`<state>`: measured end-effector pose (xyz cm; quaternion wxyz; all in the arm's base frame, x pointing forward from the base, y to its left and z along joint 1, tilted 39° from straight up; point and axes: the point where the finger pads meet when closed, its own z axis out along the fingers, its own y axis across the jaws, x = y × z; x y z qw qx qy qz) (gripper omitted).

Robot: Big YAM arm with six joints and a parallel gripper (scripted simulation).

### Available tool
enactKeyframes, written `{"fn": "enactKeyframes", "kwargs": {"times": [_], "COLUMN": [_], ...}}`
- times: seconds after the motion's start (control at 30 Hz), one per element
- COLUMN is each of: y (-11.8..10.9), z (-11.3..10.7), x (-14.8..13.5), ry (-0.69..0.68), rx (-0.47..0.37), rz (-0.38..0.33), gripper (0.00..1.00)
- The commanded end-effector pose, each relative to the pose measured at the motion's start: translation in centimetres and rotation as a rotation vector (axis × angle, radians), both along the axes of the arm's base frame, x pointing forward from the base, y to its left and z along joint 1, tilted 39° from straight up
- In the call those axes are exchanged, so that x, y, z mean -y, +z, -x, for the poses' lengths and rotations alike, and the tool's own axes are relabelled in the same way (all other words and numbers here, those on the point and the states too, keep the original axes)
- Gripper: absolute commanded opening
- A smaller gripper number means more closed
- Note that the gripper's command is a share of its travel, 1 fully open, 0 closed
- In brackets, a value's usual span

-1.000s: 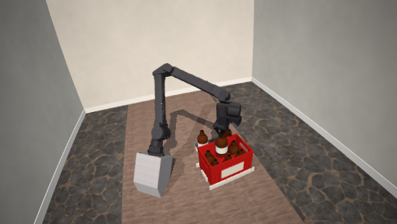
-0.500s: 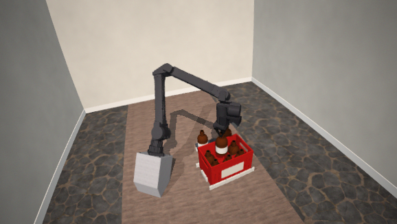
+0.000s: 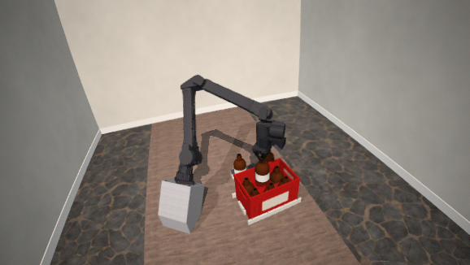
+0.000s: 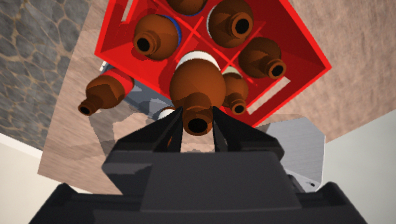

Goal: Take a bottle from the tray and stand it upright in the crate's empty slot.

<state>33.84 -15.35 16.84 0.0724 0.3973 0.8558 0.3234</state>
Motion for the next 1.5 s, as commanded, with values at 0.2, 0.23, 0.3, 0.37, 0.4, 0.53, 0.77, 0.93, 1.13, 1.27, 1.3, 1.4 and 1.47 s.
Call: {"fn": "enactKeyframes", "kwargs": {"times": [0.2,0.23,0.3,0.37,0.4,0.53,0.77,0.93,1.13,1.27,1.3,1.4,1.47], "y": [-0.44,-0.33,-0.15,-0.15,-0.2,-0.14,-0.13,-0.13,-0.13,-0.13,-0.13,-0.13,-0.13], "z": [-0.42,-0.55,-0.67,-0.58,-0.56,-0.62,-0.62,-0.62,-0.62,-0.62,-0.62,-0.62,-0.62], "x": [-0.11,-0.02,0.06,-0.03,-0.06,0.0,0.01,0.01,0.01,0.01,0.01,0.01,0.01], "ry": [-0.003,-0.003,-0.002,-0.002,-0.002,-0.002,-0.002,-0.002,-0.002,-0.002,-0.002,-0.002,-0.002], "rx": [0.002,0.005,0.01,0.01,0.009,0.011,0.011,0.011,0.011,0.011,0.011,0.011,0.011], "rz": [0.002,0.004,0.008,0.009,0.008,0.009,0.009,0.009,0.009,0.009,0.009,0.009,0.009], "gripper": [0.0,0.0,0.0,0.0,0.0,0.0,0.0,0.0,0.0,0.0,0.0,0.0,0.0]}}
